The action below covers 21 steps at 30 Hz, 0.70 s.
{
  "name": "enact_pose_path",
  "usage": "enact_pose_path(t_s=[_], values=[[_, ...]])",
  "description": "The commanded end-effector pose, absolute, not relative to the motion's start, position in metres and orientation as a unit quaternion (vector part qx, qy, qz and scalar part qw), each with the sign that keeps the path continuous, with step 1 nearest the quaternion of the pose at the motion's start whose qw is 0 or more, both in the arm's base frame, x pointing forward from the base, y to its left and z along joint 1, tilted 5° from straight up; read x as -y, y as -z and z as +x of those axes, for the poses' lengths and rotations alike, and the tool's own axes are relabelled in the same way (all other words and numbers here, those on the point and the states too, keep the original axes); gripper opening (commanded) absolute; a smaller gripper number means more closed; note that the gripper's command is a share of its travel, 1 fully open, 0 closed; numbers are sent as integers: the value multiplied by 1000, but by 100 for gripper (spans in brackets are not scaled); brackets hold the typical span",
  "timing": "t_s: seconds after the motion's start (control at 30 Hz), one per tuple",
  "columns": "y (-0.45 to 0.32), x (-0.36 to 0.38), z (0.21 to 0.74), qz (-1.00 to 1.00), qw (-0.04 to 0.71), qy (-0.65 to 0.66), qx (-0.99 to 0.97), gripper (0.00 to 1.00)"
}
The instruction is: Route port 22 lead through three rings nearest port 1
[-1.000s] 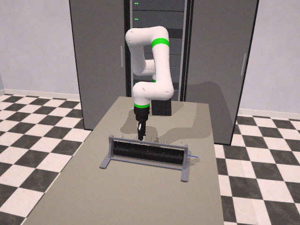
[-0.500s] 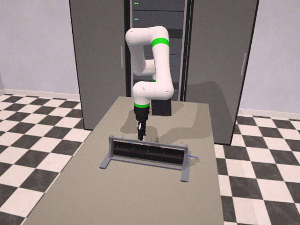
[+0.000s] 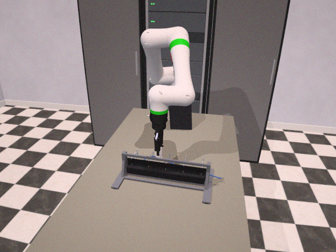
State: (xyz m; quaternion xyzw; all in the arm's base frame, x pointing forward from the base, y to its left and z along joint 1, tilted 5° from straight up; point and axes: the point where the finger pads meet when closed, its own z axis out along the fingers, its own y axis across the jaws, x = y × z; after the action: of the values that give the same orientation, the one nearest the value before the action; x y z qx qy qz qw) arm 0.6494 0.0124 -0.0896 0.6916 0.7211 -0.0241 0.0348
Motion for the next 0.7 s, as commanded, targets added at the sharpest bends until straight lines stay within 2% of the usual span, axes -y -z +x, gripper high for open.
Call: enact_pose_path(t_s=[0.0,0.67], values=[[84,-13,650,692,35,24,-721,20],[36,-17,649,692,35,24,-721,20]])
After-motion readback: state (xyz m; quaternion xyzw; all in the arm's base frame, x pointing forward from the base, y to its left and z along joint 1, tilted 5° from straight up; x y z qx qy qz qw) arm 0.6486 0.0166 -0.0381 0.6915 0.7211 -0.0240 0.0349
